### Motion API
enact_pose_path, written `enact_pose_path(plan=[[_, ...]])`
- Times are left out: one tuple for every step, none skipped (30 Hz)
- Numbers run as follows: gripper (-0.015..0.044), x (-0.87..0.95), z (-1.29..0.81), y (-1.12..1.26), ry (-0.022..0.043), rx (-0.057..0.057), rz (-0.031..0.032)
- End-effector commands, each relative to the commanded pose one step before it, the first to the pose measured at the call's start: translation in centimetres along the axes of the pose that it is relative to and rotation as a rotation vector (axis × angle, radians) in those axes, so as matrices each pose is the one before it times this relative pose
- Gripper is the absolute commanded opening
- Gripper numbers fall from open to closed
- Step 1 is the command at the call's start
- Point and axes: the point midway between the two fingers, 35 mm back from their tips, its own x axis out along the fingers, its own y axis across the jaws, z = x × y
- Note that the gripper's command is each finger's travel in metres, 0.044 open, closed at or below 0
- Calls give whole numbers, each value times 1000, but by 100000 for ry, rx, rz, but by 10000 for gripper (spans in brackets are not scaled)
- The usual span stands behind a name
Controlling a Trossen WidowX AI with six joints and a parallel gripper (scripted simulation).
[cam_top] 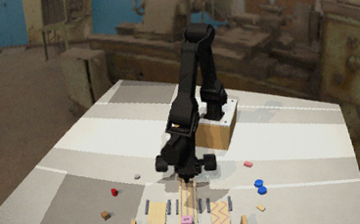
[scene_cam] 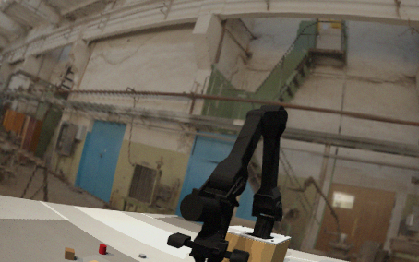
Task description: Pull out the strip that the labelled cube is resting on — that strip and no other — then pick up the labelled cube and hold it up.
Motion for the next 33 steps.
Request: enact_pose_path(plan=[[0,364,-1456,138,2271,29,691],[0,2,-154,-2,15,0,0],[0,2,-152,-3,14,0,-1],[0,2,-154,-2,14,0,0],[0,2,-151,-3,14,0,-1],[0,2,-153,-2,14,0,0],[0,2,-150,-3,14,0,-1],[0,2,-153,-2,14,0,0],[0,2,-149,-3,14,0,-1],[0,2,-152,-2,14,0,0],[0,2,-148,-3,14,0,-1],[0,2,-151,-2,14,0,0],[0,2,-148,-3,14,0,-1],[0,2,-151,-2,14,0,0],[0,2,-147,-3,14,0,-1],[0,2,-150,-2,14,0,0],[0,2,-133,-2,12,0,0],[0,2,-127,-2,12,0,0],[0,1,-91,-1,9,0,0],[0,1,-55,0,5,0,0],[0,0,-18,0,2,0,0],[0,0,0,0,0,0,0],[0,0,0,0,0,0,0],[0,0,0,0,0,0,0],[0,0,0,0,0,0,0],[0,0,0,0,0,0,0],[0,0,0,0,0,0,0],[0,0,0,0,0,0,0],[0,0,0,0,0,0,0],[0,0,0,0,0,0,0],[0,0,0,0,0,0,0],[0,0,0,0,0,0,0],[0,-552,764,-224,-2048,158,-616]])
